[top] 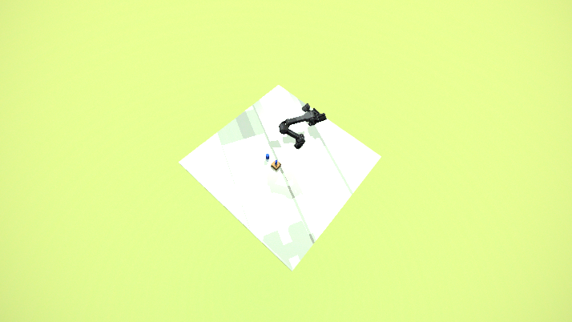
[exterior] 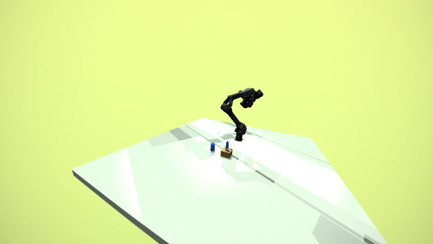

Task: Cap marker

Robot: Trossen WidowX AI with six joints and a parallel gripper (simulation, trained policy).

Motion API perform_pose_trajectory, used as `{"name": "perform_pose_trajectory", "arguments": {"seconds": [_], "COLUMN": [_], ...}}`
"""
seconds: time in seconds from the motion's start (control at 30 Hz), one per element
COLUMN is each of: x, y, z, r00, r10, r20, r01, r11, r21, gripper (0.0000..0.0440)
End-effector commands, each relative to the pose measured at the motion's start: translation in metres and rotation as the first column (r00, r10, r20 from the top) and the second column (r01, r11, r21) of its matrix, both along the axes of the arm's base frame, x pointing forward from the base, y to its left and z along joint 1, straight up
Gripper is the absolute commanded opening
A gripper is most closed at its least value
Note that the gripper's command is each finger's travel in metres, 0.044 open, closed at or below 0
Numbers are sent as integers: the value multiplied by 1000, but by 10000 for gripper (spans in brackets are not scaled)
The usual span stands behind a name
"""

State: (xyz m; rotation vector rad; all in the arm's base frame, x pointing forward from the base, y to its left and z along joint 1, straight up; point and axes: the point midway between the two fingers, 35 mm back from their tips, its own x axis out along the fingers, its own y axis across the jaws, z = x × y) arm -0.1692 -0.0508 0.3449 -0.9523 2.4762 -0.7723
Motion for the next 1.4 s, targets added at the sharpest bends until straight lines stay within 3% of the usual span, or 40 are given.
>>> {"name": "perform_pose_trajectory", "arguments": {"seconds": [0.0,0.17,0.23,1.37], "x": [-1,-4,-6,-14], "y": [1,12,16,102], "z": [-1,-4,-5,-19], "r00": [1000,998,997,925], "r10": [-8,-56,-75,-377], "r20": [2,3,-1,-43], "r01": [8,56,75,375], "r11": [1000,998,996,890], "r21": [4,34,48,259], "gripper": [374,254,239,315]}}
